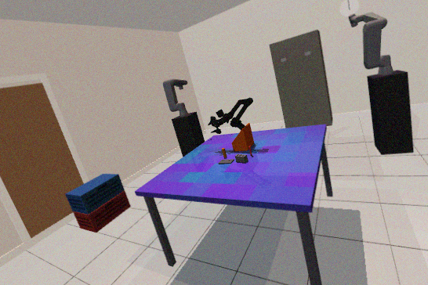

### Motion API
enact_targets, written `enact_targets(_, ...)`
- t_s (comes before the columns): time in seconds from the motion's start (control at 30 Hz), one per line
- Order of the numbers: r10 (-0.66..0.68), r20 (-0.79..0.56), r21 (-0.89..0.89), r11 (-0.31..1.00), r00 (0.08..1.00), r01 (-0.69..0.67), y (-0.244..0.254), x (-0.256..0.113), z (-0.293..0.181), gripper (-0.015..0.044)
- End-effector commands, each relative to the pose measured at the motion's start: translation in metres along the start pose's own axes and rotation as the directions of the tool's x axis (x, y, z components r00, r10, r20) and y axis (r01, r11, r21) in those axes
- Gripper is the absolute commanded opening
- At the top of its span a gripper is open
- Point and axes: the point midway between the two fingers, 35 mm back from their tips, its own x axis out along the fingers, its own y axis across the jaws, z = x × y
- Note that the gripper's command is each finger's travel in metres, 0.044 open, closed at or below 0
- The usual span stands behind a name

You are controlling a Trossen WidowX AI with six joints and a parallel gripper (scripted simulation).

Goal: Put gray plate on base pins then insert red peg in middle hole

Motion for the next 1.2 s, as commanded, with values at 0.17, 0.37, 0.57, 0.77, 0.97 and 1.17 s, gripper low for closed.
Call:
enact_targets(0.17,0.183,0.021,0.095,0.978,0.983,-0.185,0.022,0.016,0.015,0.0440)
enact_targets(0.37,0.488,0.076,0.166,0.853,0.869,-0.494,0.068,0.032,0.052,0.0440)
enact_targets(0.57,0.737,0.109,0.119,0.656,0.666,-0.745,0.120,0.030,0.100,0.0440)
enact_targets(0.77,0.901,0.080,-0.020,0.429,0.426,-0.903,0.173,0.003,0.154,0.0440)
enact_targets(0.97,0.975,-0.024,-0.219,0.211,0.222,-0.953,0.221,-0.050,0.204,0.0440)
enact_targets(1.17,0.979,-0.175,-0.434,0.020,0.106,-0.901,0.260,-0.127,0.240,0.0440)
